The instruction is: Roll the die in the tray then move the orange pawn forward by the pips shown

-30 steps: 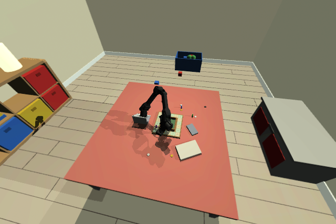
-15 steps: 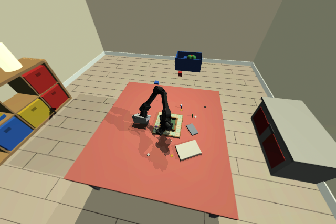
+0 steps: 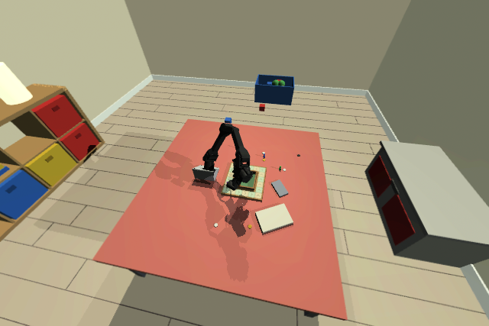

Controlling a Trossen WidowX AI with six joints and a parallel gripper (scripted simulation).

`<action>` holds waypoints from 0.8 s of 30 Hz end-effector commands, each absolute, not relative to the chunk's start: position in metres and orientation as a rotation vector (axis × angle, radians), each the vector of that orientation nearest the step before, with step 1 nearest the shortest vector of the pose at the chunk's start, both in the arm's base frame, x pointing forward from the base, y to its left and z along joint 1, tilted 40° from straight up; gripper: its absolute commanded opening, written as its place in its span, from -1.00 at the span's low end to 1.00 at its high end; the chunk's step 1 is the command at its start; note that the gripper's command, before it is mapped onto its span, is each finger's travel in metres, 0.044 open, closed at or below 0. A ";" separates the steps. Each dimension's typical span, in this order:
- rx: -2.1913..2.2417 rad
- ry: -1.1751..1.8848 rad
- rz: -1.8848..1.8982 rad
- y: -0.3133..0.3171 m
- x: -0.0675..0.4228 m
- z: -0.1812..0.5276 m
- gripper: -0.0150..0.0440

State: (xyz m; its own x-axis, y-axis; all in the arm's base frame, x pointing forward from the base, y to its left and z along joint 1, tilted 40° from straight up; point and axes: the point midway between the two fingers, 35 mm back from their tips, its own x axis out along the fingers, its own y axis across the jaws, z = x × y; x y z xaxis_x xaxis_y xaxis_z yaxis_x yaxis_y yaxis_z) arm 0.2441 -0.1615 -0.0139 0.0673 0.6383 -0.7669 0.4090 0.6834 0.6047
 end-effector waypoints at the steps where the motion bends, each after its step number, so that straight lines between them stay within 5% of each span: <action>1: 0.880 1.555 0.211 -0.177 0.240 0.006 -0.49; 24: 0.805 1.557 0.231 -0.138 0.307 0.011 -0.49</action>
State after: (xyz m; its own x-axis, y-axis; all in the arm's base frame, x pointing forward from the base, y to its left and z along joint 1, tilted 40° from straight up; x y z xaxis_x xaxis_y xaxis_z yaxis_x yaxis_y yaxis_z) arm 0.2920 -0.1466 0.0097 0.0390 0.6072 -0.7936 0.3560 0.7336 0.5788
